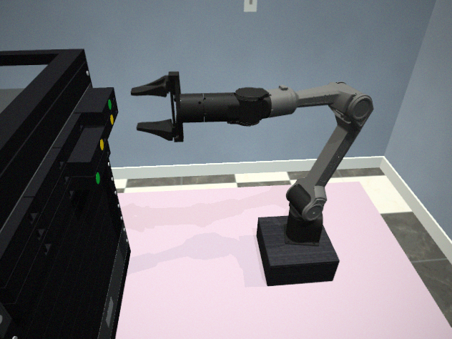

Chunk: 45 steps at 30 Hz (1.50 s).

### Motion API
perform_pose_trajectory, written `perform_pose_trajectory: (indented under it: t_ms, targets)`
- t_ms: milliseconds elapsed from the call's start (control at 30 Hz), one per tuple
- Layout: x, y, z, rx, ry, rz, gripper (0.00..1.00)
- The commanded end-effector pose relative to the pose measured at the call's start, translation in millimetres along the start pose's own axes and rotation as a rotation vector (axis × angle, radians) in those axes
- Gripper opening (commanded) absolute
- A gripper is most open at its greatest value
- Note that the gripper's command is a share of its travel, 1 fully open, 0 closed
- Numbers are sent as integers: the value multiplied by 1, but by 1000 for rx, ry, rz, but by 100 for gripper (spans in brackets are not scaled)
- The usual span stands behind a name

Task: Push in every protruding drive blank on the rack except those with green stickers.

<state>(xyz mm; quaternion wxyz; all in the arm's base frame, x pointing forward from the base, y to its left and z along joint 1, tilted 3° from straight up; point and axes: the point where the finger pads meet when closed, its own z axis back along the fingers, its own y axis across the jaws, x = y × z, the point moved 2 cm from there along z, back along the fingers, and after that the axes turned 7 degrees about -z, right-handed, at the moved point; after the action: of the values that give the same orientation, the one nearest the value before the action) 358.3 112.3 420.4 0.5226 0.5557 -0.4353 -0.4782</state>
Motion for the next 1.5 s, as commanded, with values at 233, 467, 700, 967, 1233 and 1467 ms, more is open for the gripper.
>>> perform_pose_trajectory:
  t_ms: [233, 467, 700, 967, 1233, 1467]
  targets:
    - [0, 1, 1, 3, 2, 0, 0]
    - [0, 1, 1, 3, 2, 0, 0]
    - [0, 1, 1, 3, 2, 0, 0]
    - [0, 1, 1, 3, 2, 0, 0]
    - [0, 1, 1, 3, 2, 0, 0]
    - [-2, 1, 1, 3, 2, 0, 0]
